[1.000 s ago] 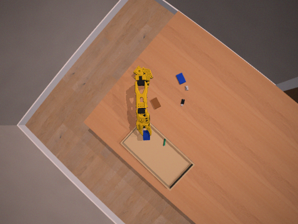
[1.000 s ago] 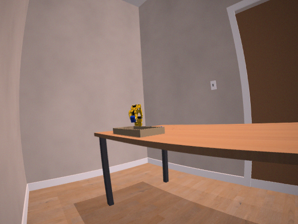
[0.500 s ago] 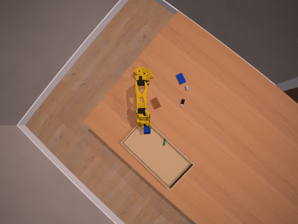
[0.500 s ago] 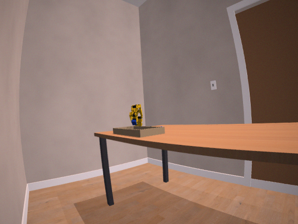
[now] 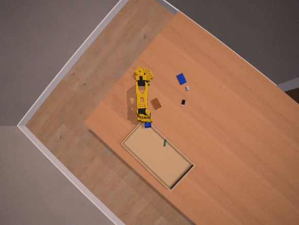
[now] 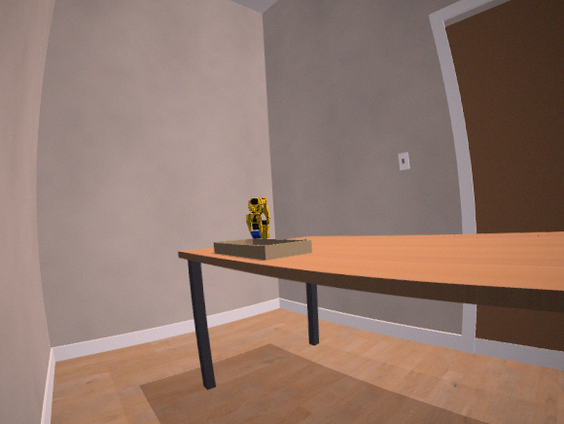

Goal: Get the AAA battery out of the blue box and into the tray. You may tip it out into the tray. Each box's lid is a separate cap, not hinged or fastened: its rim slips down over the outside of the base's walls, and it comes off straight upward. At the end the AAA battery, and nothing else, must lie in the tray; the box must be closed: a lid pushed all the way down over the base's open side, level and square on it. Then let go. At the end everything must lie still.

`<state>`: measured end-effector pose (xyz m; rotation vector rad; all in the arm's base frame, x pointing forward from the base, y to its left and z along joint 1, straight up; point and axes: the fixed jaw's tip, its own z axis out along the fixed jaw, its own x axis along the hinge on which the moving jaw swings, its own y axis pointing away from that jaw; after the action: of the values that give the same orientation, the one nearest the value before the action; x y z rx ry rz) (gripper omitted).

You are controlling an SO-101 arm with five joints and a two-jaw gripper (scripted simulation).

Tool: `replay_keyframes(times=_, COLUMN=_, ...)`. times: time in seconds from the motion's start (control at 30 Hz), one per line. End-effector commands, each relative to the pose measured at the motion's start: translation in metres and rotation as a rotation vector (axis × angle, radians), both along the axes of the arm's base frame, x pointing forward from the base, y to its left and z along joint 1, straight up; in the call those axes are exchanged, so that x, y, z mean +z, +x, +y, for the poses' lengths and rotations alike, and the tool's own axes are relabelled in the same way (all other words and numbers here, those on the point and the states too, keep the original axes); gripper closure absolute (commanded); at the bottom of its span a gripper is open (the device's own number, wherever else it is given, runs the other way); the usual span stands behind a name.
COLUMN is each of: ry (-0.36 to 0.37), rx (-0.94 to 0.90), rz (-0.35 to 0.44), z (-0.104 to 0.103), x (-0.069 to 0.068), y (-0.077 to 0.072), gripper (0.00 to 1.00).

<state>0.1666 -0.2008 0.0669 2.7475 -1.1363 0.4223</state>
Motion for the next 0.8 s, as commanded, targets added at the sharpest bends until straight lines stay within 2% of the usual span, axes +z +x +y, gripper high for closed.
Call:
replay_keyframes(times=0.0, ry=-0.012, rx=-0.001, rz=-0.008, z=0.001, x=0.015, y=-0.004, gripper=0.80)
replay_keyframes(times=0.4, ry=0.127, rx=-0.001, rz=0.112, z=0.022, x=0.008, y=-0.023, gripper=0.80)
replay_keyframes(times=0.77, ry=0.194, rx=-0.001, rz=0.170, z=0.033, x=0.006, y=-0.032, gripper=0.80)
